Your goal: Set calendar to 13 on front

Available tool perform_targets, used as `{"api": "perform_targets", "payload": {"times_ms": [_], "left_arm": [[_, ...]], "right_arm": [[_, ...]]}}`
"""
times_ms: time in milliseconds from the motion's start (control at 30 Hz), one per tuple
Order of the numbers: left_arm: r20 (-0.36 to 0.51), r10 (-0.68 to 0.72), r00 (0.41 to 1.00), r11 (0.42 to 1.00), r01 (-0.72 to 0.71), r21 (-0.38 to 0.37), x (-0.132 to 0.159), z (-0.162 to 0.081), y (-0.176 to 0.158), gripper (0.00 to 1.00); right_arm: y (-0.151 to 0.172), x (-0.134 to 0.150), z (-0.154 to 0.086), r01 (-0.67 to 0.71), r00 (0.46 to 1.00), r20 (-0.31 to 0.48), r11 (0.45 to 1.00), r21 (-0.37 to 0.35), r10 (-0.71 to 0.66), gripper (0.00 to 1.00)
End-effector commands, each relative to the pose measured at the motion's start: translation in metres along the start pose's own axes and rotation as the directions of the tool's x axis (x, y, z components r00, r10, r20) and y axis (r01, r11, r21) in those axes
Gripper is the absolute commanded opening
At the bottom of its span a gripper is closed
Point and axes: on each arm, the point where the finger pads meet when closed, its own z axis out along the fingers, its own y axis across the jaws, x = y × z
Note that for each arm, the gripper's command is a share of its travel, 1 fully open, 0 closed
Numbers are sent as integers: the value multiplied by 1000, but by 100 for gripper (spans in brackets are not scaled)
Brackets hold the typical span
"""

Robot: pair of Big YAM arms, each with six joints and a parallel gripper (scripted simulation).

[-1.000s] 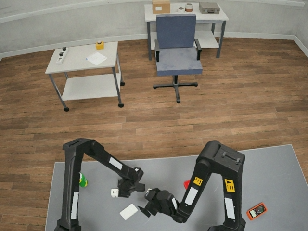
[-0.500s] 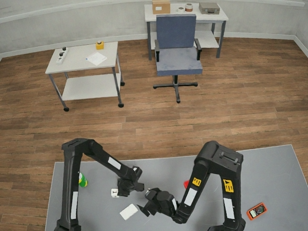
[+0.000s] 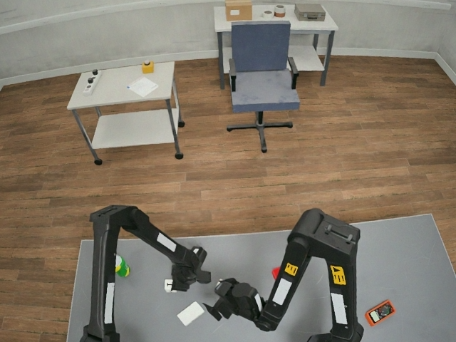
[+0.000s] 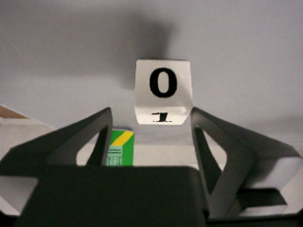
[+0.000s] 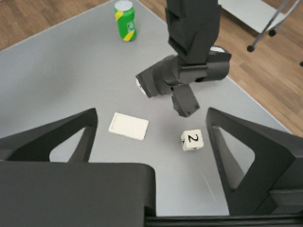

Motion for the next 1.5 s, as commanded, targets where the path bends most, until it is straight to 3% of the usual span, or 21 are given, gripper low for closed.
{"api": "perform_targets", "payload": {"times_ms": [0, 500, 867, 900, 1100, 1133, 1467], "left_arm": [[-8, 20, 1000, 1000, -19, 22, -3, 21, -9, 69], [-8, 20, 1000, 1000, -20, 23, -3, 40, -10, 69], [-7, 22, 1000, 1000, -21, 22, -4, 39, -10, 69], [-7, 21, 1000, 1000, -20, 22, -4, 39, -10, 61], [-3, 14, 1000, 1000, -14, 9, -2, 30, -4, 55], [-9, 29, 1000, 999, -29, 29, -3, 40, -11, 53], [-10, 31, 999, 999, -31, 33, -2, 40, -11, 42]], "right_arm": [[0, -3, 0, -9, 1000, 7, 1000, 2, 9, 100], [0, -3, 0, -9, 1000, 7, 1000, 2, 9, 100], [0, -3, 0, -9, 1000, 7, 1000, 2, 9, 100], [0, -3, 0, -9, 1000, 7, 1000, 2, 9, 100], [0, -3, 0, -9, 1000, 7, 1000, 2, 9, 100], [0, -3, 0, -9, 1000, 7, 1000, 2, 9, 100], [0, -3, 0, -9, 1000, 7, 1000, 2, 9, 100]]}}
